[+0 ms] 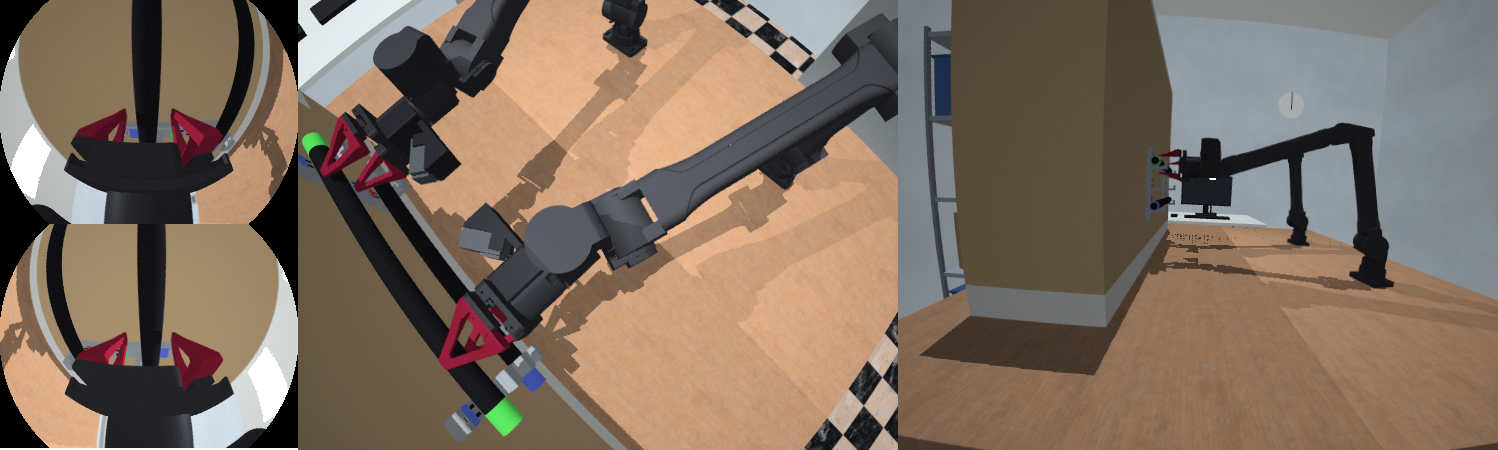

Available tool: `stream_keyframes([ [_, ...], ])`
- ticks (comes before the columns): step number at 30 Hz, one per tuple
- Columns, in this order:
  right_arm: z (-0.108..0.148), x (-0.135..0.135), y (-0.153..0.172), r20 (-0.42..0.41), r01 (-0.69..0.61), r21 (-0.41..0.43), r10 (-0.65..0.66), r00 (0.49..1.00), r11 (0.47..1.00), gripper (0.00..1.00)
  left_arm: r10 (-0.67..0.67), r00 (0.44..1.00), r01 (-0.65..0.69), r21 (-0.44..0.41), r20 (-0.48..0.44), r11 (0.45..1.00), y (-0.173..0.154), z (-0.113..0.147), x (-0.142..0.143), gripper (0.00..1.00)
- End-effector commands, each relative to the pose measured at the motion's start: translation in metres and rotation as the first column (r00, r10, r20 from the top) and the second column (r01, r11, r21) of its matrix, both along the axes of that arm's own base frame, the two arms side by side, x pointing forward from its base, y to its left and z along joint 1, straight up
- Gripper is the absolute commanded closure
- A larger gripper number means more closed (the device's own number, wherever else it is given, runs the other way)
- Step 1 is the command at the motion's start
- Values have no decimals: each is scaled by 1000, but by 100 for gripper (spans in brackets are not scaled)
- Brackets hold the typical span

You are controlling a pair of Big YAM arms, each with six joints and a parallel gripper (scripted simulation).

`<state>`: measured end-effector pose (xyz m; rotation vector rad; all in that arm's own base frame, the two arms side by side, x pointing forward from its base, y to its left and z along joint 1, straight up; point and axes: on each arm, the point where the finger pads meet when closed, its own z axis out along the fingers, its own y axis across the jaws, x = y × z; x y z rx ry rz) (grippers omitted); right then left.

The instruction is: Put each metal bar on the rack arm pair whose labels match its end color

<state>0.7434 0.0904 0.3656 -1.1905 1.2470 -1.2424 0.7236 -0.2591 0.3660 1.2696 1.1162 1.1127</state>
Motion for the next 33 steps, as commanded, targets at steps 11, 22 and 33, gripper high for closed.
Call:
stream_keyframes([
  [11,33,18,-9,54,10,27,-11,998,1000,36,9,999,-7,-37,44,999,3,35,14,36],
  [22,34,22,-9,55,10,27,-11,998,1000,36,8,999,-7,-37,45,999,3,36,17,36],
  [33,33,25,-9,53,10,26,-11,999,1000,36,9,999,-7,-36,44,999,3,34,19,36],
])
